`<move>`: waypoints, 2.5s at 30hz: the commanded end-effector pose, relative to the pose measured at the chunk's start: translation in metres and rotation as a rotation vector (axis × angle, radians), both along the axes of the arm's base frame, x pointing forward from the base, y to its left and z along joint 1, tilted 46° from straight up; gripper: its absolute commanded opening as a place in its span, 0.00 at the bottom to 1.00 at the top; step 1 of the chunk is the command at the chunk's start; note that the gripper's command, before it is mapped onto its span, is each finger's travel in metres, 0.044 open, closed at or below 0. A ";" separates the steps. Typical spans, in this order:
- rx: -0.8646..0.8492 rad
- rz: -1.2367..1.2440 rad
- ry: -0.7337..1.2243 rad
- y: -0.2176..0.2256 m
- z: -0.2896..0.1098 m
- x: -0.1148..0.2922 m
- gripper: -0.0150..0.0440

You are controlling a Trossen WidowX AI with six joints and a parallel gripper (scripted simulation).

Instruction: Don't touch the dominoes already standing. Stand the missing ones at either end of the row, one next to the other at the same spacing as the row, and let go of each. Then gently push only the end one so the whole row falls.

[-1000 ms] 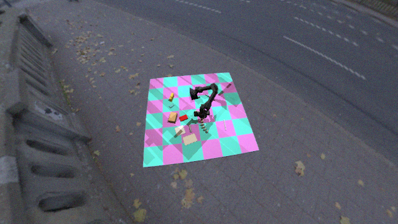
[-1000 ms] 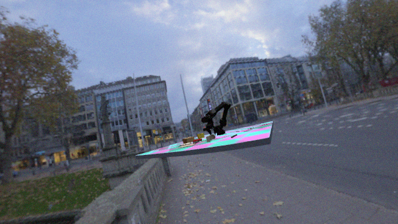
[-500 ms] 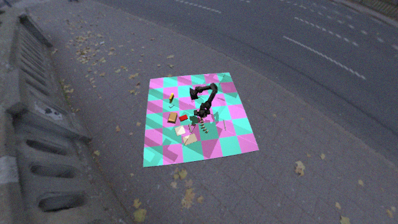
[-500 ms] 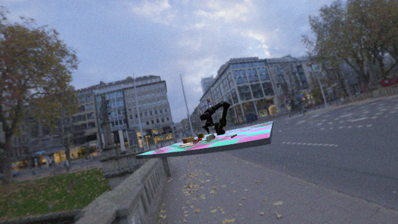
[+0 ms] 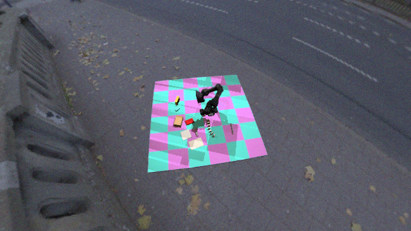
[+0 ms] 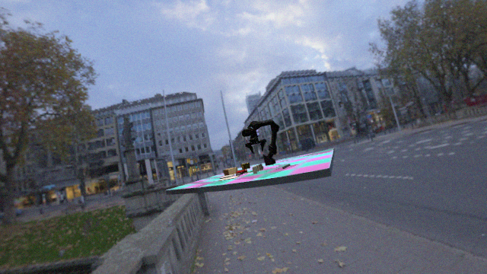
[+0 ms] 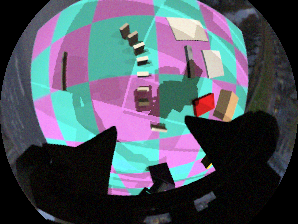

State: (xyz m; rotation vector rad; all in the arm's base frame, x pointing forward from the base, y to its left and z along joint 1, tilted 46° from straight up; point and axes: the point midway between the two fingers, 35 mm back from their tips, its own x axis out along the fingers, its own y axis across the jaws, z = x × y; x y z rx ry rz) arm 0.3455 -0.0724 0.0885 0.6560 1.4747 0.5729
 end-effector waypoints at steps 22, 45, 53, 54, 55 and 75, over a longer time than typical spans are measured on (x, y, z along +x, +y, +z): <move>-0.023 0.863 -0.858 0.038 -0.064 -0.084 1.00; -0.021 0.862 -0.860 0.089 -0.108 -0.083 1.00; -0.021 0.862 -0.860 0.097 -0.116 -0.083 1.00; -0.021 0.862 -0.860 0.098 -0.117 -0.083 1.00; -0.021 0.862 -0.860 0.098 -0.117 -0.083 1.00; -0.021 0.862 -0.860 0.098 -0.117 -0.083 0.33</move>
